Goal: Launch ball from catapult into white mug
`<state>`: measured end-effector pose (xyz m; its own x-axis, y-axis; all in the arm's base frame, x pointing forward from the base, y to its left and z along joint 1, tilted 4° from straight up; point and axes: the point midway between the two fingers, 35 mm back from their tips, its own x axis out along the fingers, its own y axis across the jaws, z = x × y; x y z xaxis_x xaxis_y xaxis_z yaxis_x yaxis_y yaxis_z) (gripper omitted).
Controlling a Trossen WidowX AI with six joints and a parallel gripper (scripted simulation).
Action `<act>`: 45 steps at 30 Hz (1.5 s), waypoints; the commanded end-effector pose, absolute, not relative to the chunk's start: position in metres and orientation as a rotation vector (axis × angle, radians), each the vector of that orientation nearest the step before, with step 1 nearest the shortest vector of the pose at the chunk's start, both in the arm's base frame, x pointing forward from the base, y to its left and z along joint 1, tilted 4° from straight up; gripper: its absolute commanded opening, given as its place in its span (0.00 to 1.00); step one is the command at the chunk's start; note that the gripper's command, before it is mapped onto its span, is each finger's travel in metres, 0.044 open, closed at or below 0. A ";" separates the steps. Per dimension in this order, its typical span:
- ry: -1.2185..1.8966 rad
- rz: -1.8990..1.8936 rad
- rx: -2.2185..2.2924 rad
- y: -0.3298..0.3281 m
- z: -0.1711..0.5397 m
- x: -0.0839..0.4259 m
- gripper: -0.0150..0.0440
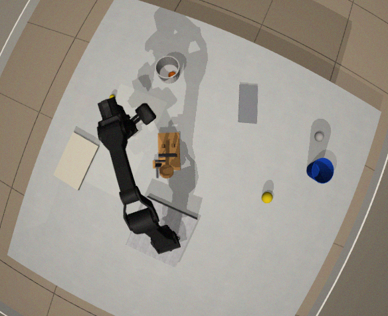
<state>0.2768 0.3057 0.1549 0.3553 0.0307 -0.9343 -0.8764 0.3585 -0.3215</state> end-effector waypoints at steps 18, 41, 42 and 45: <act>0.801 0.593 -0.395 0.296 0.246 0.398 1.00; 0.685 0.562 -0.206 0.282 0.289 0.433 1.00; 0.685 0.562 -0.206 0.282 0.289 0.433 1.00; 0.685 0.562 -0.206 0.282 0.289 0.433 1.00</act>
